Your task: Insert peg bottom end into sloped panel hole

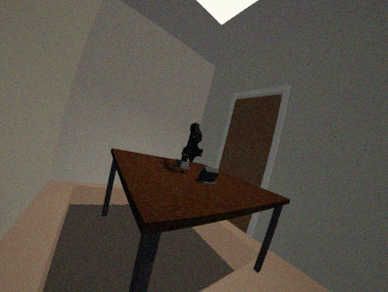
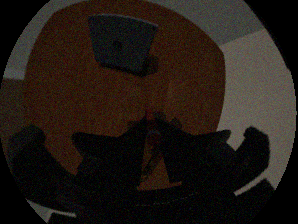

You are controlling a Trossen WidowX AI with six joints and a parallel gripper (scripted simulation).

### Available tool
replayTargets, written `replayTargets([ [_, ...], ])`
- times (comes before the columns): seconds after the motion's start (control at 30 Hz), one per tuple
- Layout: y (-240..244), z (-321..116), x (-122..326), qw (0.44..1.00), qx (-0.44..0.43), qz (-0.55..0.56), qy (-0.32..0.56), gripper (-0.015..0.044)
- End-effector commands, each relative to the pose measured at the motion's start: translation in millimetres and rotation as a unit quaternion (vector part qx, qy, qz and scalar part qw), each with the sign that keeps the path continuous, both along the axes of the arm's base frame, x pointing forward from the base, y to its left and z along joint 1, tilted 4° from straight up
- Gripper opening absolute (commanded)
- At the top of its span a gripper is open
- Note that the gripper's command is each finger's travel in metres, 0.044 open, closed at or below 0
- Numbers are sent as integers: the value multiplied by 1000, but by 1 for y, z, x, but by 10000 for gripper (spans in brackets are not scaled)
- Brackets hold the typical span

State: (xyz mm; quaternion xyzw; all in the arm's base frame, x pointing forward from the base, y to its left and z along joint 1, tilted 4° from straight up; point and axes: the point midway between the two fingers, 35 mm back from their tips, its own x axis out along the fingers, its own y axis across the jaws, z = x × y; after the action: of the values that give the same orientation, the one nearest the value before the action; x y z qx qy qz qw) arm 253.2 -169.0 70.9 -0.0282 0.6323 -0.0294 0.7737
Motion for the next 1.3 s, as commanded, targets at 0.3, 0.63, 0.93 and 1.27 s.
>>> replayTargets([
  [0.3,7,0,4,997,-31,67,-25,0],
  [0.63,12,-1,7,991,-57,118,-40,0],
  [0.93,17,-1,10,982,-81,163,-54,0],
  [1.27,22,-2,13,969,-109,211,-68,0],
])
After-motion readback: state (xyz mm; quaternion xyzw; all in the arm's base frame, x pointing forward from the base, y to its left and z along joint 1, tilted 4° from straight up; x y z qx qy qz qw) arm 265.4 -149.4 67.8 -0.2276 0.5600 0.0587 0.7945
